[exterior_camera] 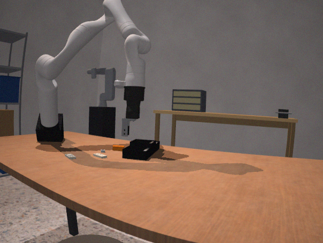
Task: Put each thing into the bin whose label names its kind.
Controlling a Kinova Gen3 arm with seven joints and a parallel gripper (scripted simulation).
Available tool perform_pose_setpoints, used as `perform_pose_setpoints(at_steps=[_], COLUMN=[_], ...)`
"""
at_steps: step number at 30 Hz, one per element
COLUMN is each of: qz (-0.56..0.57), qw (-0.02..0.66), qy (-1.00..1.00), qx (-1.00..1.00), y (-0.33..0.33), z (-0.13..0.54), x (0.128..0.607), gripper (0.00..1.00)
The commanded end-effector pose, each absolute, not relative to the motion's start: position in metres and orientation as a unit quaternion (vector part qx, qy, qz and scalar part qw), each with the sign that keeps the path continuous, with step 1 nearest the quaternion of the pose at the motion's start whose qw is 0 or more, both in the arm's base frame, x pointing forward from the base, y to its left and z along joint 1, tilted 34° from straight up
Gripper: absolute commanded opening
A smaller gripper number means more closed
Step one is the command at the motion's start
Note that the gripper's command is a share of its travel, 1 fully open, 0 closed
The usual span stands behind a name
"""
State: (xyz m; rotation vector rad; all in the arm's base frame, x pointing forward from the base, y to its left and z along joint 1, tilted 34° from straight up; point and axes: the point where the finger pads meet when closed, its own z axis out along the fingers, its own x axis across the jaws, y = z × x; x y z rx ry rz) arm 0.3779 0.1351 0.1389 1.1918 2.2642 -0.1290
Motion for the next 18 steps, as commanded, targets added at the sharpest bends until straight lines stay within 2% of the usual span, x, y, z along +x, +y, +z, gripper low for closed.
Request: perform_pose_setpoints(at_steps=[1, 3, 8, 18], qz=[-0.043, -0.043, -0.045, -0.046], qw=[0.289, 0.289, 0.285, 0.287], qy=[0.851, 0.851, 0.851, 0.854], qx=[0.436, 0.436, 0.438, 0.432], y=[0.152, 0.152, 0.163, 0.166], z=[0.125, 0.125, 0.104, 0.105], x=[0.351, 0.351, 0.312, 0.313], gripper=[0.8, 0.8, 0.8, 0.8])
